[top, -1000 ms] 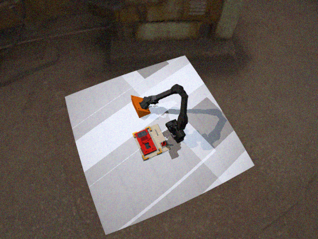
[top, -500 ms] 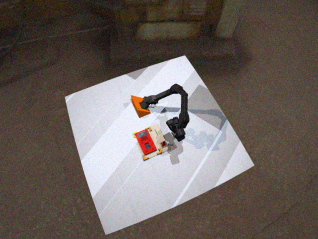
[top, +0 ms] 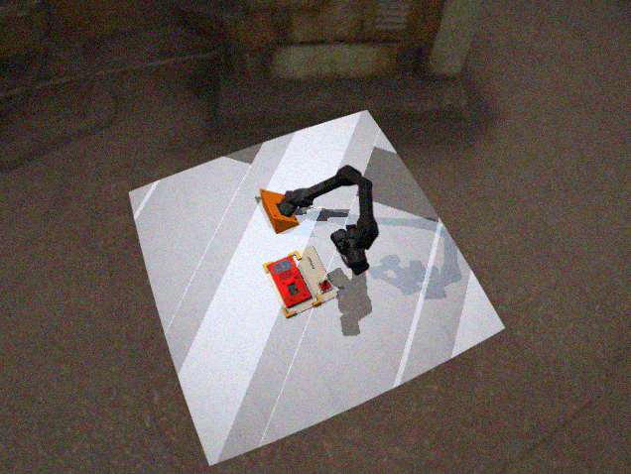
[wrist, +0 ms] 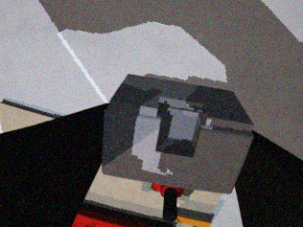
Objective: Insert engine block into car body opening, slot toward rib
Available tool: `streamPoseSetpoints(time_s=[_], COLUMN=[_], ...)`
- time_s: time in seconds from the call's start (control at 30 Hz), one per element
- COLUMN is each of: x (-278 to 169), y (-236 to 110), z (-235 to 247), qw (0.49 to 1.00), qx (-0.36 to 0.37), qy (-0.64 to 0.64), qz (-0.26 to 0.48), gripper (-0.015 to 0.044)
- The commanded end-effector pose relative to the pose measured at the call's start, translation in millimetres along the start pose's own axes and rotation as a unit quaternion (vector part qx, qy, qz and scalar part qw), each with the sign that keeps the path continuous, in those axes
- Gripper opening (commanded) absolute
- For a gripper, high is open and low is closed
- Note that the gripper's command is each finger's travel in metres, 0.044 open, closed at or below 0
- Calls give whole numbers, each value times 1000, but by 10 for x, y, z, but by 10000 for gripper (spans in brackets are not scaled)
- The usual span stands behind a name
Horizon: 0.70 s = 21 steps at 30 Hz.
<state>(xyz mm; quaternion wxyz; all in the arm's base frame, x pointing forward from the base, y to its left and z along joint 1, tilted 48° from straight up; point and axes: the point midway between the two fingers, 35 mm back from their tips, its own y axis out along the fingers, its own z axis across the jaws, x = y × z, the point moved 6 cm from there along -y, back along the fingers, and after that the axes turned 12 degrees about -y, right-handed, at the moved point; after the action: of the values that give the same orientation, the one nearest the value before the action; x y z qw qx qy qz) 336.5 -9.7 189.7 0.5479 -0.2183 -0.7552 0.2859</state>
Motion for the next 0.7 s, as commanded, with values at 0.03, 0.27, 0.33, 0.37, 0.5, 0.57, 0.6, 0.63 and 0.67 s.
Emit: streamPoseSetpoints(time_s=[0.03,0.27,0.33,0.37,0.5,0.57,0.6,0.63,0.67], x=[27,51,43,40,37,37,41,51,61], y=[-173,-294,-207,-161,-117,-117,-121,-130,-138], z=[17,41,34,31,30,30,28,24,20], qw=[1000,1000,1000,1000,1000,1000,1000,1000,1000], qx=[2,2,2,2,1,1,2,3,4], qy=[-3,-3,-3,-3,-3,-3,-3,-3,-3], qz=[1,-1,-1,-1,-1,-1,1,6,10], gripper=[0,0,0,0,0,0,0,0,0])
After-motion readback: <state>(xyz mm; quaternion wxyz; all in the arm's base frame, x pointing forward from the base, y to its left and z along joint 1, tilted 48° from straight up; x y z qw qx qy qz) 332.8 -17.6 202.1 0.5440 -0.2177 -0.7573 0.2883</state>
